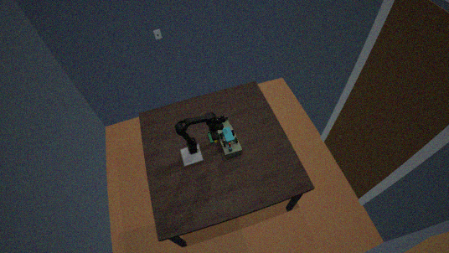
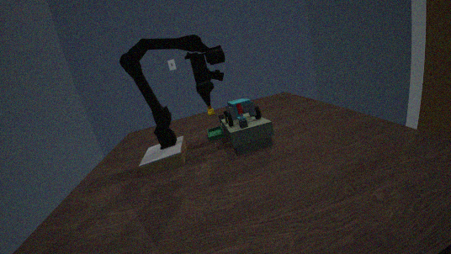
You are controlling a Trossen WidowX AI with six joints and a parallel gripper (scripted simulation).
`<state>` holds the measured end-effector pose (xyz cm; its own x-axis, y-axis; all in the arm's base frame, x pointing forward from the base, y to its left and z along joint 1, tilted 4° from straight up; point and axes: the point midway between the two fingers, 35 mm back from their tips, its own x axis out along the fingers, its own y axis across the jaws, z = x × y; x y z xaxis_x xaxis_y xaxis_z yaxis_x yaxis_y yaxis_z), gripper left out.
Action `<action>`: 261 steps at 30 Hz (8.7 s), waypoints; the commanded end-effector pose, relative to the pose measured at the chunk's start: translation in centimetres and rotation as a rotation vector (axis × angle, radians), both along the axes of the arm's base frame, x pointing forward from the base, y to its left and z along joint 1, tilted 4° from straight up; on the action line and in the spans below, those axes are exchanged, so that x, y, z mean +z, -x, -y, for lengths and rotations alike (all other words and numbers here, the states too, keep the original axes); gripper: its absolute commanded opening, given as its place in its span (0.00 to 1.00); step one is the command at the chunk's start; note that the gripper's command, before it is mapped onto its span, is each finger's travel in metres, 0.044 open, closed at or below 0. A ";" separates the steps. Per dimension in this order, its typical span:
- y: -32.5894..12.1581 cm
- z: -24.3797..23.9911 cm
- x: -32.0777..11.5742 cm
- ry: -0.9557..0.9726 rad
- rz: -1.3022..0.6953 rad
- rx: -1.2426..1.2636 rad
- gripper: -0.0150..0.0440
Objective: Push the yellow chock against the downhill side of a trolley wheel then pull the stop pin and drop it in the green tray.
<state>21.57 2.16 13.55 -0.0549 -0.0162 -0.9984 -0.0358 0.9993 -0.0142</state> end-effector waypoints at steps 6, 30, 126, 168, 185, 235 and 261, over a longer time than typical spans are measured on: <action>-0.7 -3.4 -0.3 -0.008 0.002 -0.001 0.25; -2.6 -12.7 -1.0 -0.012 0.003 -0.001 0.25; -4.9 -8.7 -7.7 0.101 0.009 0.005 0.25; -5.1 -9.8 -2.7 0.096 0.007 0.010 0.71; -10.0 -8.6 -0.8 0.071 0.184 0.428 0.58; -10.0 10.6 0.0 0.149 -0.225 1.564 0.58; -9.9 11.7 -3.6 0.149 -0.226 1.564 0.58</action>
<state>31.58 -9.22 10.36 -0.0285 -0.2851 -0.9581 -0.9987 -0.0332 0.0396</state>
